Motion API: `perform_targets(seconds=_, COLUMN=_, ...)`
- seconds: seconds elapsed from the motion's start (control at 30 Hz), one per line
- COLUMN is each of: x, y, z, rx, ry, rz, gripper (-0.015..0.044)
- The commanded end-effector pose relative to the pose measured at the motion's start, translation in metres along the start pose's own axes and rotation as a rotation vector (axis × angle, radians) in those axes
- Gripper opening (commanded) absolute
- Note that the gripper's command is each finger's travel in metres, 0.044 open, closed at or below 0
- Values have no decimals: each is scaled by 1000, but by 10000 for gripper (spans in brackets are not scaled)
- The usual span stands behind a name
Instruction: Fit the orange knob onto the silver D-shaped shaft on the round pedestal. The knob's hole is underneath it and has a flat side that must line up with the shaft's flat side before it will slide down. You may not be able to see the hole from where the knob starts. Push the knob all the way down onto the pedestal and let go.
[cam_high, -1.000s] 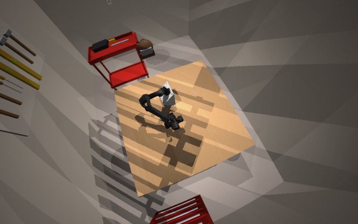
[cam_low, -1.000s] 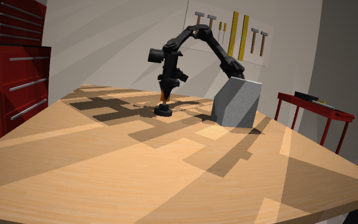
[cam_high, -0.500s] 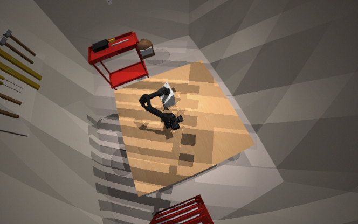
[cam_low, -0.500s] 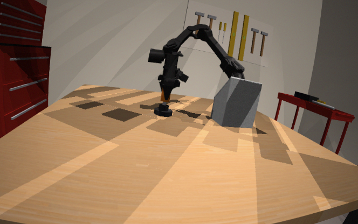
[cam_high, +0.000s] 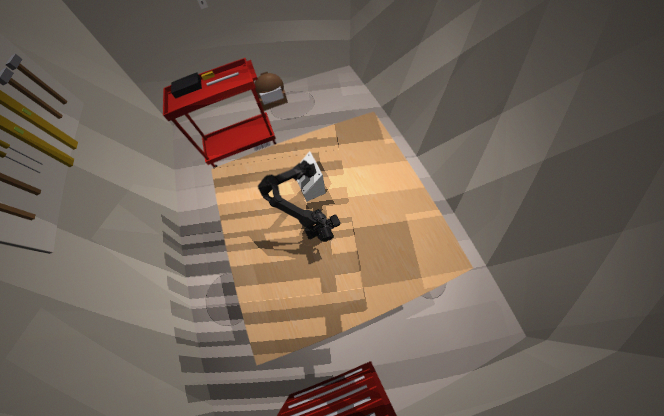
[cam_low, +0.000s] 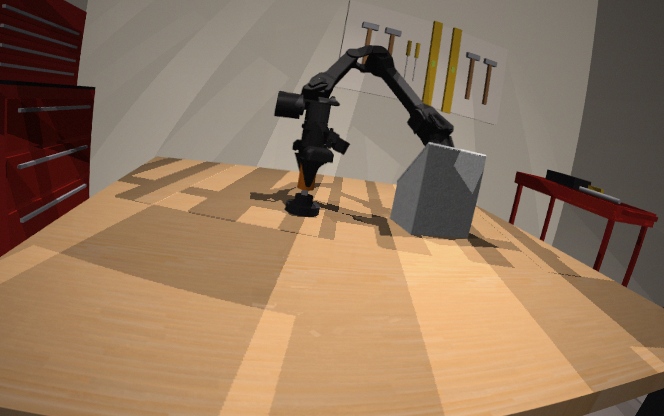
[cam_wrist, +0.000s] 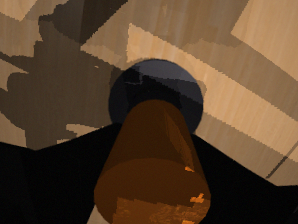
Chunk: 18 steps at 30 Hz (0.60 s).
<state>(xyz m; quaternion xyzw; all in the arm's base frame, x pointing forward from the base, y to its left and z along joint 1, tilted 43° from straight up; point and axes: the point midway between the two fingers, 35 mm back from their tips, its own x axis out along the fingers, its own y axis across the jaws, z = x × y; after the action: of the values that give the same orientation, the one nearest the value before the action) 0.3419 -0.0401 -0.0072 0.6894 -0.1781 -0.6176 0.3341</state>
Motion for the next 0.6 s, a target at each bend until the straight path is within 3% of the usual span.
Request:
perform_targets(seconds=0.0, x=1, y=0, z=0, rx=-5, ry=1, rz=2, gripper=0)
perform_targets(seconds=0.57, x=17, y=-1, z=0, rx=0, ry=1, rz=2, gripper=0)
